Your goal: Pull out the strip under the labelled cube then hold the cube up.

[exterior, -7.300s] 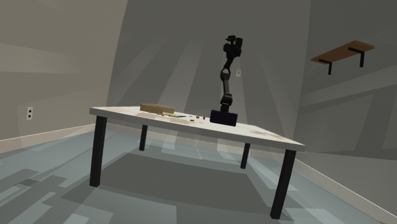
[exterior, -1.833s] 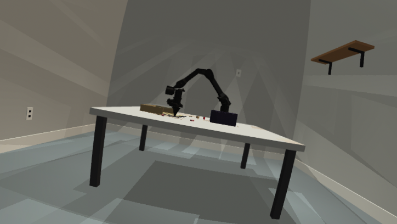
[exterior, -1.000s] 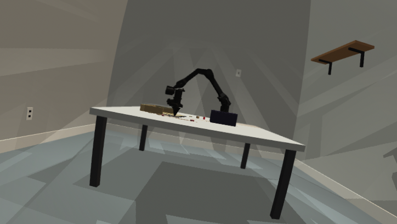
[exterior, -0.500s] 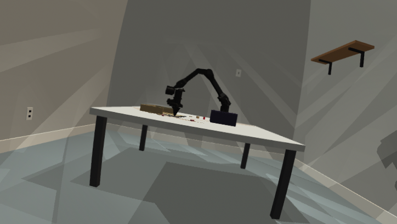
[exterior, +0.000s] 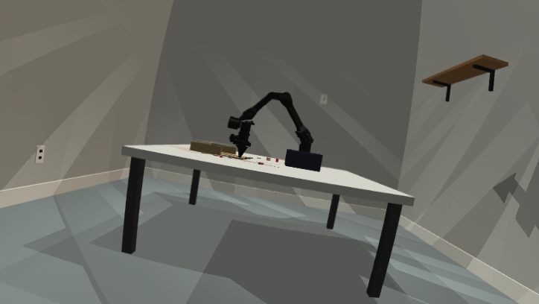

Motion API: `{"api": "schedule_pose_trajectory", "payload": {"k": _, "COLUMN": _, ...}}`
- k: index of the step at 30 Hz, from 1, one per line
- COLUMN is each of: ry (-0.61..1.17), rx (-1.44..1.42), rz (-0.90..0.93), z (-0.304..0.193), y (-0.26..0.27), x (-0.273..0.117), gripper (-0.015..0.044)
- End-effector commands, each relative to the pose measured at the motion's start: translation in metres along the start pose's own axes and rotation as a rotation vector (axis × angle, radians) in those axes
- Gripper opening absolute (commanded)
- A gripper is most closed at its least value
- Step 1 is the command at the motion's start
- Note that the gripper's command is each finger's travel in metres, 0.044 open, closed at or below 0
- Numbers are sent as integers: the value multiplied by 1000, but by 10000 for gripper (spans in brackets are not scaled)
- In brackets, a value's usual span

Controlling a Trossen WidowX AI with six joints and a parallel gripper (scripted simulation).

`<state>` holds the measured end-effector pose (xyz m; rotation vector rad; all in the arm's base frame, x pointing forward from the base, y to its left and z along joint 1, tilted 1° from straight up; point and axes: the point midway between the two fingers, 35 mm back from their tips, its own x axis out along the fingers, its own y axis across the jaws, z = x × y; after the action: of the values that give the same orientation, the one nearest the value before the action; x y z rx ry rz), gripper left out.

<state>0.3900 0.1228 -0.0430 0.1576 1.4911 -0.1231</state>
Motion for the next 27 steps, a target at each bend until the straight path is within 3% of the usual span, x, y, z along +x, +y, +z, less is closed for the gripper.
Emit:
{"api": "schedule_pose_trajectory", "payload": {"k": 1, "ry": 20, "rx": 4, "rz": -8, "z": -13, "y": -2, "x": 5, "gripper": 0}}
{"api": "schedule_pose_trajectory", "payload": {"k": 27, "ry": 24, "rx": 4, "rz": -8, "z": -52, "y": -2, "x": 7, "gripper": 0}}
